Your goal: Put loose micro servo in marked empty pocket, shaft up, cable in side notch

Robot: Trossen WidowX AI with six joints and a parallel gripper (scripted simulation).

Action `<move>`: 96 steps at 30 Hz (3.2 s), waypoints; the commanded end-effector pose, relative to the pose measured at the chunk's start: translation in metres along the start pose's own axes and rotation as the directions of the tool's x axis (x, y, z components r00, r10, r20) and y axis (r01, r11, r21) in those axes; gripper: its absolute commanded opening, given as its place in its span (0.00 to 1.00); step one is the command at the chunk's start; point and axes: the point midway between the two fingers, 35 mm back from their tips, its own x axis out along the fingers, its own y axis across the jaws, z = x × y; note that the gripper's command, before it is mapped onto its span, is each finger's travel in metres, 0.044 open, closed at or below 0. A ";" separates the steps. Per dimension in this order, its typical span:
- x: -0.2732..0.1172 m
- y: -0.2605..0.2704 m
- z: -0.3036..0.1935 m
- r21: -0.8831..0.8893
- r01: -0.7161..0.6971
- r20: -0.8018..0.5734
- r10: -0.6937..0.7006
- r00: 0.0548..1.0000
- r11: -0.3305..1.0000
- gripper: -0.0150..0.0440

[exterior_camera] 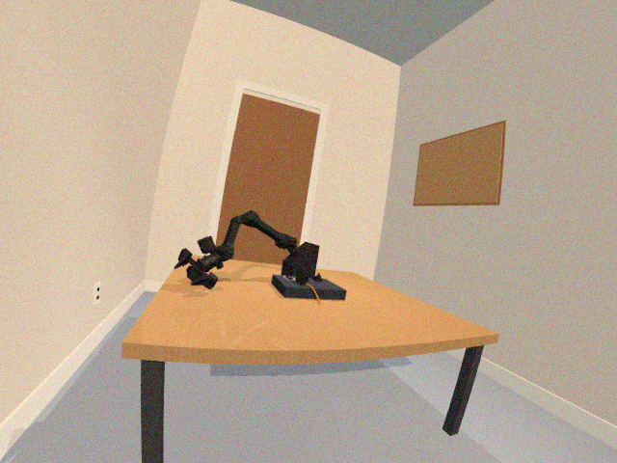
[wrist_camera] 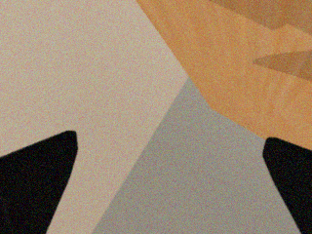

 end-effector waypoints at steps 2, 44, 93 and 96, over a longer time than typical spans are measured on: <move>0.001 -0.028 -0.007 -0.040 0.072 0.036 -0.070 0.997 0.997 1.00; -0.072 -0.232 -0.097 -0.525 0.642 0.252 -0.619 0.744 0.559 1.00; -0.284 -0.332 -0.165 -0.806 0.131 0.591 -0.770 0.241 -0.577 1.00; -0.296 -0.332 -0.166 -0.783 0.051 0.614 -0.757 0.224 -0.620 1.00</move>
